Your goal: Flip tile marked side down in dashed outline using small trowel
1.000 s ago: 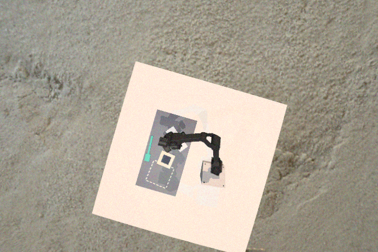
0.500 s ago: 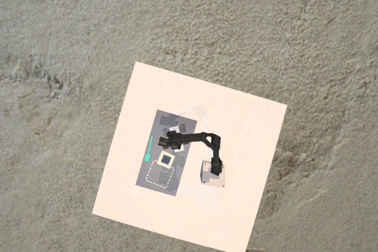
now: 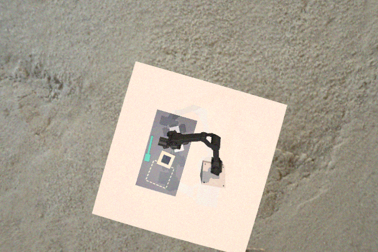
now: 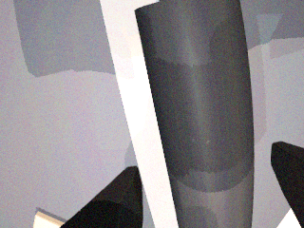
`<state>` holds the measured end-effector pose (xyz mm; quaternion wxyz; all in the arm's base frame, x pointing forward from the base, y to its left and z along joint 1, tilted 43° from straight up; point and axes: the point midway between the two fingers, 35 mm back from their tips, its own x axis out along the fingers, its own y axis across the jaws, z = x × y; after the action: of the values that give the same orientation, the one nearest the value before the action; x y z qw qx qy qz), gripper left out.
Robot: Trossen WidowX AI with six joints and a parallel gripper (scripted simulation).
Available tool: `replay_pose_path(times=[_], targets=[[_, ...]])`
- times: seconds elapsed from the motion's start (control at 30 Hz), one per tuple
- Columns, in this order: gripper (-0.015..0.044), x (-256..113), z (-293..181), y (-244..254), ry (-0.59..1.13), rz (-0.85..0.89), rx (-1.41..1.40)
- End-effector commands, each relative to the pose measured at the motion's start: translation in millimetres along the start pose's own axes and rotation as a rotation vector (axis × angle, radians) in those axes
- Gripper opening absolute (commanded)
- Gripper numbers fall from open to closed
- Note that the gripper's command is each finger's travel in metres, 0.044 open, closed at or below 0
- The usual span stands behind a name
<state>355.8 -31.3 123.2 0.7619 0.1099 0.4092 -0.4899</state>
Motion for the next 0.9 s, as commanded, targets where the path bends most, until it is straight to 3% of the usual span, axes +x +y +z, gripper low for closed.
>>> replay_pose_path(times=[0.0,0.3,0.47,0.87], targets=[[0.027,0.0,-0.1,0.3,0.0,0.001,0.006],[0.027,0.0,-0.1,0.3,0.0,0.001,0.006],[0.027,-42.2,-0.3,0.6,0.001,0.001,0.005],[0.03,-51.0,-2.6,-1.4,0.03,0.037,0.006]])
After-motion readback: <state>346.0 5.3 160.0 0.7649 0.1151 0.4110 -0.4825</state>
